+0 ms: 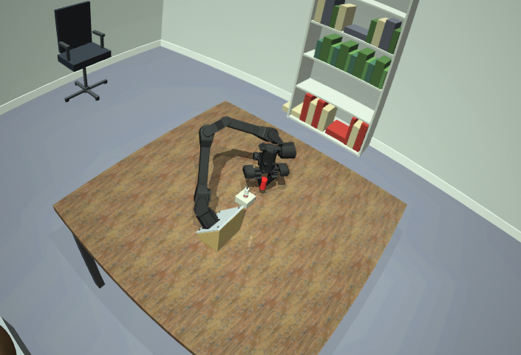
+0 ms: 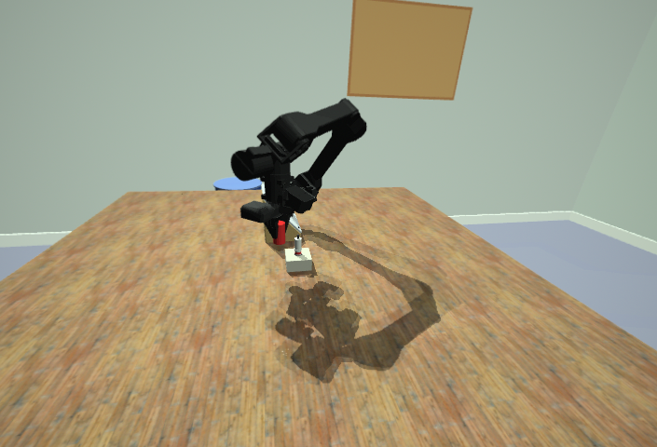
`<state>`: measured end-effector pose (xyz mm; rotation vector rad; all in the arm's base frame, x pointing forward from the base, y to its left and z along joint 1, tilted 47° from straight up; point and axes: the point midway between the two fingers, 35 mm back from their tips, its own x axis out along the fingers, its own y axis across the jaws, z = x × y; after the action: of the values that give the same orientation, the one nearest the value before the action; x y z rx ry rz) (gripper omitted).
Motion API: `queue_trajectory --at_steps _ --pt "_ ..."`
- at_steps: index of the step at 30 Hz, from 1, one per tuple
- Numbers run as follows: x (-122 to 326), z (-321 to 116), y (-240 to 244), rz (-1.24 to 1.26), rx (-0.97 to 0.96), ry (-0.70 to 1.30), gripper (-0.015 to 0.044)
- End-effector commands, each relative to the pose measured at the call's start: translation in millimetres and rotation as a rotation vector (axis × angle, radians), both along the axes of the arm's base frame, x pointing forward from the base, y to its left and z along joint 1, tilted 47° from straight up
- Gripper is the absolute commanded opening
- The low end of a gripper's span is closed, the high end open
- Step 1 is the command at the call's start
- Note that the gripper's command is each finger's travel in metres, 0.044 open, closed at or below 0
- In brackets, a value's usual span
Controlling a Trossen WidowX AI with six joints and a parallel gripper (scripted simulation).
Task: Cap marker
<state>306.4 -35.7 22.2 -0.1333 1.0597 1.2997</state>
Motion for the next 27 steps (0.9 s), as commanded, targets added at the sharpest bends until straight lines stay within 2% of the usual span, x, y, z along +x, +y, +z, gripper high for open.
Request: queue_trajectory --at_steps 1,18,27 --pt "-9 9 3 0.006 0.0 0.002 0.0" --pt "-42 46 16 0.006 0.001 0.005 0.0" --pt "-44 43 21 0.006 0.002 0.005 0.0"
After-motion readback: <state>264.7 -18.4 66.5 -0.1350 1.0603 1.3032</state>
